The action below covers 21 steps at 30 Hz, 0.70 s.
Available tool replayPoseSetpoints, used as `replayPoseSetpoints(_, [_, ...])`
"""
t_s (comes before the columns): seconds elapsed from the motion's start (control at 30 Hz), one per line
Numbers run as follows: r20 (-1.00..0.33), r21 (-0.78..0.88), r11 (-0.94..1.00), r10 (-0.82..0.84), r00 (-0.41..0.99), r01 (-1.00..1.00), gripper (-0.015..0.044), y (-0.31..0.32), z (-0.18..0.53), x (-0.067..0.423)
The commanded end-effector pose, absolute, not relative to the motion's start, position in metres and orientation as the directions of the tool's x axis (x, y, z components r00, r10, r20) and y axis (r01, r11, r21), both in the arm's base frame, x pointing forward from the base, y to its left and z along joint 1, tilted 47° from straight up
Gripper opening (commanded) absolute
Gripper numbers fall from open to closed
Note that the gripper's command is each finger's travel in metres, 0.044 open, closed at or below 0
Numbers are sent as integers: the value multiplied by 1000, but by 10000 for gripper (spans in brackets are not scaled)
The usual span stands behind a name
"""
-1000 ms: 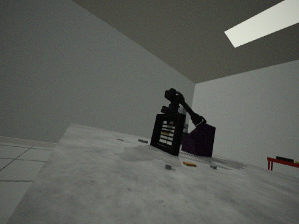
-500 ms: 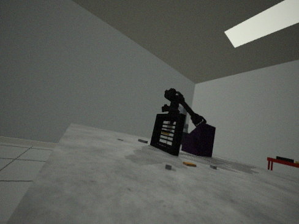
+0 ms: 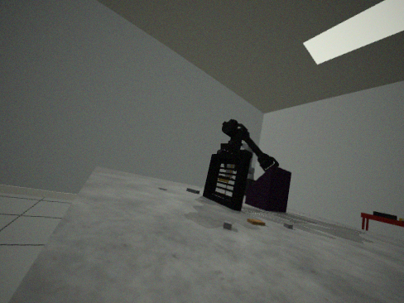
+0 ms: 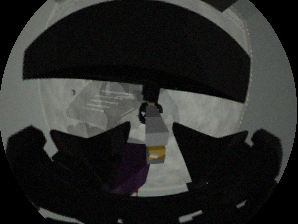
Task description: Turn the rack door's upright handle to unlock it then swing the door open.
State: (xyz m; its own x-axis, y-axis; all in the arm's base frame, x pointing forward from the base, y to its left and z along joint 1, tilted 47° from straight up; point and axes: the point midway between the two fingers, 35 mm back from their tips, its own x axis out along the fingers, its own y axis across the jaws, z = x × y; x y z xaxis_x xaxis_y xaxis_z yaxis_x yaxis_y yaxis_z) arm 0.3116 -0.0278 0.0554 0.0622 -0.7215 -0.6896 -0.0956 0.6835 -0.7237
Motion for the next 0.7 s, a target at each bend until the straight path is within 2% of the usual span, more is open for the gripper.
replayPoseSetpoints(0.0, [-690,-710,656,-721,67,-258,291,-27,56,313])
replayPoseSetpoints(0.37, [-690,-533,444,-721,67,-721,291,-27,56,313])
replayPoseSetpoints(0.67, [-690,-269,170,-721,67,-948,291,-27,56,313])
